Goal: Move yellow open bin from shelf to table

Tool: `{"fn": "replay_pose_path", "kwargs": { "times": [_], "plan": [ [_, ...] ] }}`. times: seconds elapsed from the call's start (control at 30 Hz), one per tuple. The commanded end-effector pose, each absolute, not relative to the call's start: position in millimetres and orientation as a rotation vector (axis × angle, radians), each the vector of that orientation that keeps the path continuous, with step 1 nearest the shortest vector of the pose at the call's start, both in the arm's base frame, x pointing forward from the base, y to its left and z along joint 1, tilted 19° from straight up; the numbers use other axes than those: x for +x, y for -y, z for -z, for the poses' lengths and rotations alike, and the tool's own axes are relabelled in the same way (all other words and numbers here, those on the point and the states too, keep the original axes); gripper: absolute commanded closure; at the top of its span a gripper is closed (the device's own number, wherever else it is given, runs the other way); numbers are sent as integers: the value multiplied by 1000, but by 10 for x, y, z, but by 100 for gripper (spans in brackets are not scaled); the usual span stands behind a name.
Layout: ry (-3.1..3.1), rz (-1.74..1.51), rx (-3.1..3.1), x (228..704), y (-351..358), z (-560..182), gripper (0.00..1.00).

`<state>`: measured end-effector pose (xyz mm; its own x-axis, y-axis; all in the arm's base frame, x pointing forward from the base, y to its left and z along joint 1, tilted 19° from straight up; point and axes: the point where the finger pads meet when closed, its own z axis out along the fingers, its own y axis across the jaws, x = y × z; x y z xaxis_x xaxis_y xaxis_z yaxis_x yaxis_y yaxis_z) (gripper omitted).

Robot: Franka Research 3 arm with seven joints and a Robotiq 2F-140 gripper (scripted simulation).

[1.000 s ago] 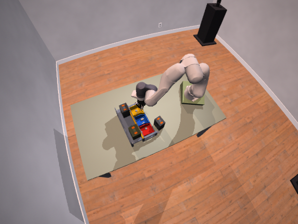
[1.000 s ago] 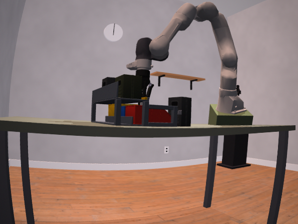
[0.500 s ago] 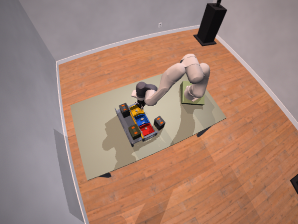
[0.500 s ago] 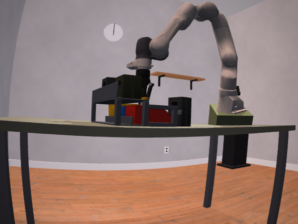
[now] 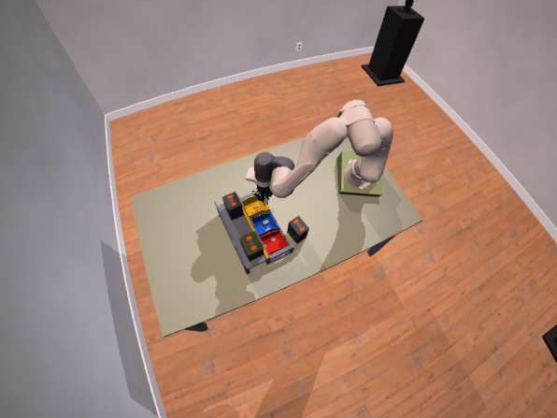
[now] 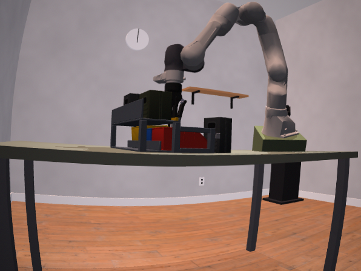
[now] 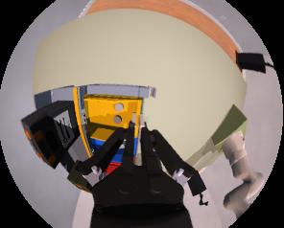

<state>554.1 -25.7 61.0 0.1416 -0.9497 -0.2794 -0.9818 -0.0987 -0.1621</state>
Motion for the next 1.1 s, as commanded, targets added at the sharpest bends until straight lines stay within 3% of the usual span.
{"fn": "replay_pose_path", "kwargs": {
  "times": [0.0,1.07],
  "plan": [
    [-1867,-143,-2119,5557,267,-626,100],
    [-1869,-147,-2119,5552,260,-608,100]
  ]
}}
